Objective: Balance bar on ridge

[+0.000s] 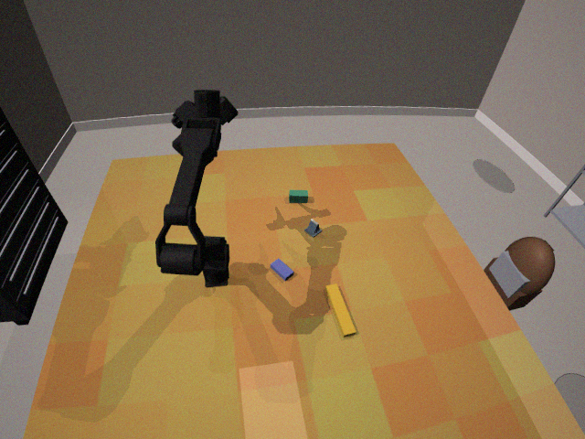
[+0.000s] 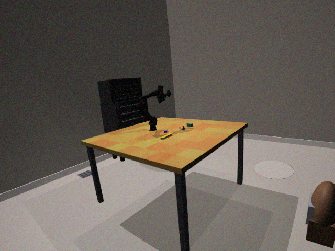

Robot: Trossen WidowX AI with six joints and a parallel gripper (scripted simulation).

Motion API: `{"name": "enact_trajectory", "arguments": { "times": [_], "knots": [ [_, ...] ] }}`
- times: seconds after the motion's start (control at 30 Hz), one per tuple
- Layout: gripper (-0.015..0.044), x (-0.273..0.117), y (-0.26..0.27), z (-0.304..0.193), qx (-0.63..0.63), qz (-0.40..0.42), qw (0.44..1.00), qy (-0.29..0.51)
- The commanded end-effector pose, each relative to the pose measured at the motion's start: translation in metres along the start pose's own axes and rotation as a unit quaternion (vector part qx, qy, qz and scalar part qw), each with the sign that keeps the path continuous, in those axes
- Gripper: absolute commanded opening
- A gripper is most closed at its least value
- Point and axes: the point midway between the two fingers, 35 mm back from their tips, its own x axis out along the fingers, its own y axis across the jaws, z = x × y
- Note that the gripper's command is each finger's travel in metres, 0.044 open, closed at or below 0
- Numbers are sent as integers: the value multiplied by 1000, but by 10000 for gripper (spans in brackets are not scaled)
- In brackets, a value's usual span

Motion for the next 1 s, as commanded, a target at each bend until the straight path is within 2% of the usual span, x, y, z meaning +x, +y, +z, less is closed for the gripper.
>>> {"name": "enact_trajectory", "arguments": {
  "times": [0.0,0.47,0.97],
  "knots": [
    [315,5,-15,-20,53,-20,998,42],
    [315,3,-59,-79,211,-94,962,145],
    [315,-19,-99,-148,367,-188,881,232]
  ]
}}
